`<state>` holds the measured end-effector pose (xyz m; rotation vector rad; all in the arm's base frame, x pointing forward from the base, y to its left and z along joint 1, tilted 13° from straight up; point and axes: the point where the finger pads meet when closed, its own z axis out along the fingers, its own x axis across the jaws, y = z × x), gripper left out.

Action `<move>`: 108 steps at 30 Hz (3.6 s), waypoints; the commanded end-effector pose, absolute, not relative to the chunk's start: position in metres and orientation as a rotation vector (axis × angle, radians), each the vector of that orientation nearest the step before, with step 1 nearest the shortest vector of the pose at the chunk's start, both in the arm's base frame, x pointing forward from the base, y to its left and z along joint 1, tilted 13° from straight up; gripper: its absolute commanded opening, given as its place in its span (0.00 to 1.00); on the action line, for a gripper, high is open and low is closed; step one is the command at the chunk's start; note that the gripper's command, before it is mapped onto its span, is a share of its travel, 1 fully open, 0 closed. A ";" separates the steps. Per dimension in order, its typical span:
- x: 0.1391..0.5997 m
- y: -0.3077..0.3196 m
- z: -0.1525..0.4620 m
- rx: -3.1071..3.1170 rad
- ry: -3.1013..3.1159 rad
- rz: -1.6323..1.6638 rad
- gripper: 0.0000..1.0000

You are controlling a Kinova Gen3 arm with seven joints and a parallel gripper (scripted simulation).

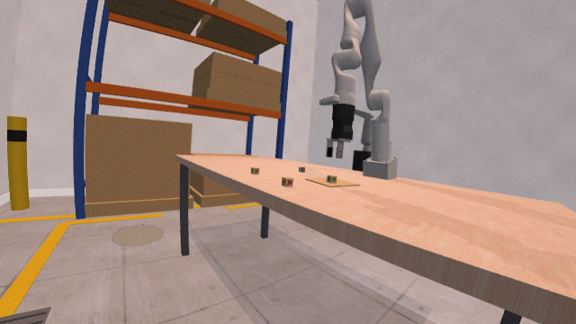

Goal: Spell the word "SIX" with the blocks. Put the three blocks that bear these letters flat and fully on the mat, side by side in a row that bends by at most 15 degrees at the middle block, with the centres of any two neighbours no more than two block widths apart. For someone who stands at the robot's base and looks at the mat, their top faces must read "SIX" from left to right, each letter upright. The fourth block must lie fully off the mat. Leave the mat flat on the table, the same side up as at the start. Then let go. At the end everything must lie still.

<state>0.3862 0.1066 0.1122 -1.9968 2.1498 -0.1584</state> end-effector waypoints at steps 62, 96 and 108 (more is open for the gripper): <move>0.394 0.108 0.080 -1.997 2.149 -0.158 1.00; 0.398 0.109 0.062 -1.997 2.149 -0.158 1.00; 0.398 0.109 0.062 -1.997 2.149 -0.158 1.00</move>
